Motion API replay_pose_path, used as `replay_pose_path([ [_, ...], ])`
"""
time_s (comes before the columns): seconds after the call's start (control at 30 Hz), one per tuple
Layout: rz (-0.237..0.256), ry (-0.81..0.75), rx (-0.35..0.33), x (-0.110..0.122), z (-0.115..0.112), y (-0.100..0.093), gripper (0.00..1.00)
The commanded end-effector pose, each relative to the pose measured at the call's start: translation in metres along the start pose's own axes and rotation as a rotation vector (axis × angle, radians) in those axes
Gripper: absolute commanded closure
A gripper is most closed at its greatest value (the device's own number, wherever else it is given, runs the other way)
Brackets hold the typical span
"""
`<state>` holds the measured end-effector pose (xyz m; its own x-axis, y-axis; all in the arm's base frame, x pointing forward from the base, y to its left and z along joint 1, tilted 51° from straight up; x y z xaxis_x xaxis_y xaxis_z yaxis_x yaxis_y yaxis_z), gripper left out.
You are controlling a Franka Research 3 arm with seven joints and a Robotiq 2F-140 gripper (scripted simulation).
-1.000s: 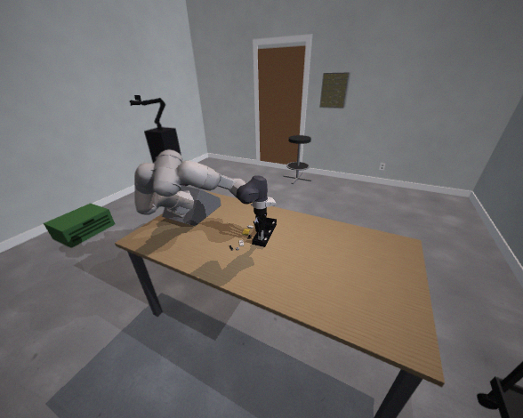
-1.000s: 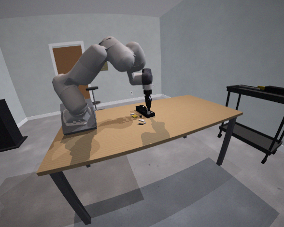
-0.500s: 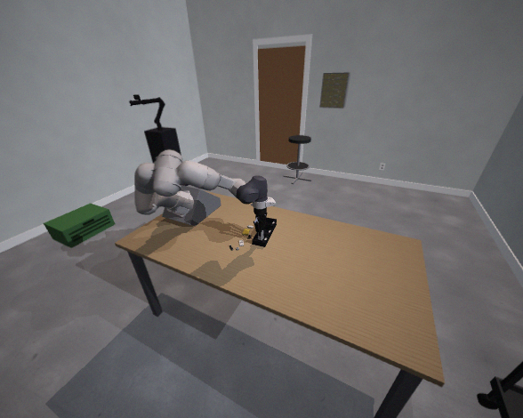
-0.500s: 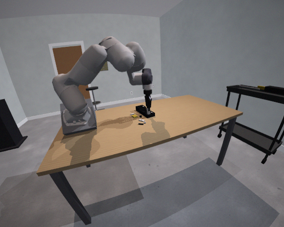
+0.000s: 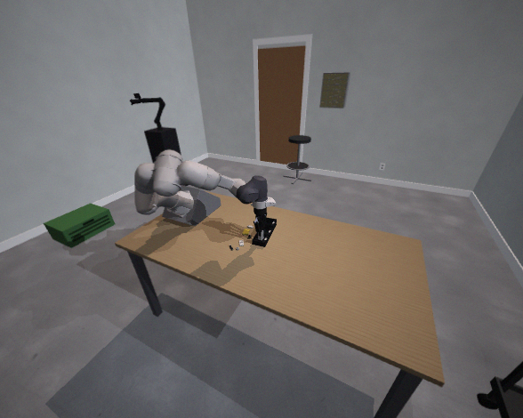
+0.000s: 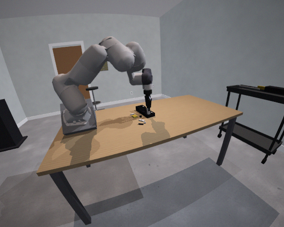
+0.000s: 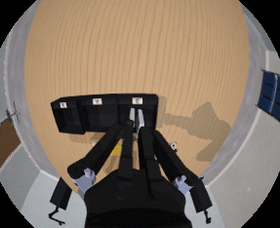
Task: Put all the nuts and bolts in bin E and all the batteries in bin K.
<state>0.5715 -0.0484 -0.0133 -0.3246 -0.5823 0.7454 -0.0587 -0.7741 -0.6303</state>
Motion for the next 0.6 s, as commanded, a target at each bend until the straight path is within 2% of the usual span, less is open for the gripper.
replay_pose_path([
  [0.0, -0.001, 0.001, 0.003, 0.000, 0.000, -0.005, 0.95],
  [0.57, -0.001, 0.001, 0.003, -0.001, 0.000, -0.025, 0.95],
])
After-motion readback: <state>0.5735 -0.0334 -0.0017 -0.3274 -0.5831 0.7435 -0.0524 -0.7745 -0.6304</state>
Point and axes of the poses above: the point where the finger pads meet when closed, its own y axis out along the fingers, its own x axis across the jaws, z = x × y, the point moved 8 cm from there along -y, back along the fingers, and after that the axes turned 12 degrees about y, right-handed, at the moved point
